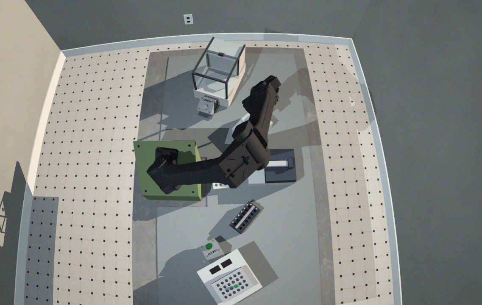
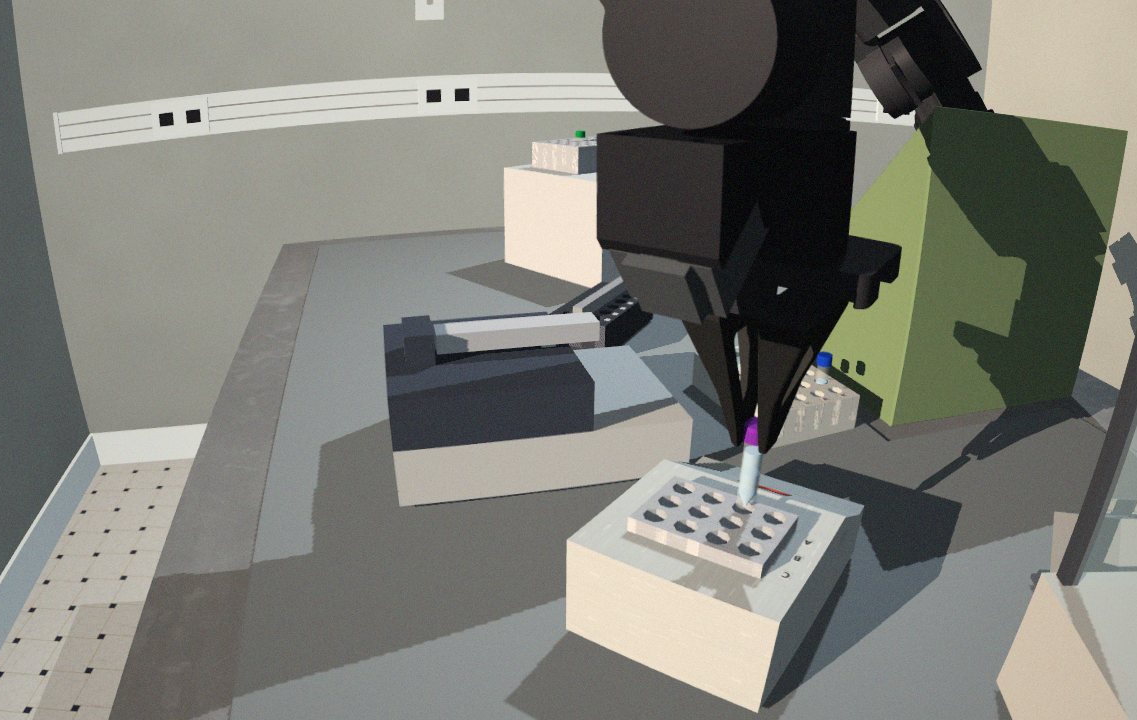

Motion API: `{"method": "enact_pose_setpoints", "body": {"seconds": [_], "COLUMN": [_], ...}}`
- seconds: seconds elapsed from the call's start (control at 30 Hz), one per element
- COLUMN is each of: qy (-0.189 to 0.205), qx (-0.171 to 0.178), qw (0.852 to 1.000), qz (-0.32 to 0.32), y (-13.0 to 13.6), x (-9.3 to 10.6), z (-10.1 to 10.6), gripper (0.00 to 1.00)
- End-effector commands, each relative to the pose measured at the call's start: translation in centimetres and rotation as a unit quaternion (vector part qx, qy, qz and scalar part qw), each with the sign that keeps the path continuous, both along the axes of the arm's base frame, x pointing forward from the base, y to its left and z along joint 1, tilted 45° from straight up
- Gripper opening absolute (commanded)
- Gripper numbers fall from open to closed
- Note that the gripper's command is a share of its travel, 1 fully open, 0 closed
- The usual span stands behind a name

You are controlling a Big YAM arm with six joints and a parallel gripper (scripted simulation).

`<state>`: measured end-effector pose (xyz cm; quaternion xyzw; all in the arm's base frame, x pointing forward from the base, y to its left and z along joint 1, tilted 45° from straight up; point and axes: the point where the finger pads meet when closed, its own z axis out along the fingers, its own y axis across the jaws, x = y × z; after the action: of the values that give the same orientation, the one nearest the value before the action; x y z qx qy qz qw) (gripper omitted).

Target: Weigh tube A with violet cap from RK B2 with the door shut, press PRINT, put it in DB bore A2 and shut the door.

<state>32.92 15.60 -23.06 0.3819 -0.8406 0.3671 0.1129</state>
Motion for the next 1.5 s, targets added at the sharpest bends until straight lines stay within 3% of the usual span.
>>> {"method": "enact_pose_setpoints", "body": {"seconds": [0.0, 1.47], "qy": [-0.008, -0.008], "qx": [0.009, 0.009], "qw": [1.0, 1.0], "qz": [0.007, 0.007], "y": [1.02, 1.03], "x": [0.97, 1.06], "z": [0.07, 0.07], "gripper": [0.09, 0.09]}}
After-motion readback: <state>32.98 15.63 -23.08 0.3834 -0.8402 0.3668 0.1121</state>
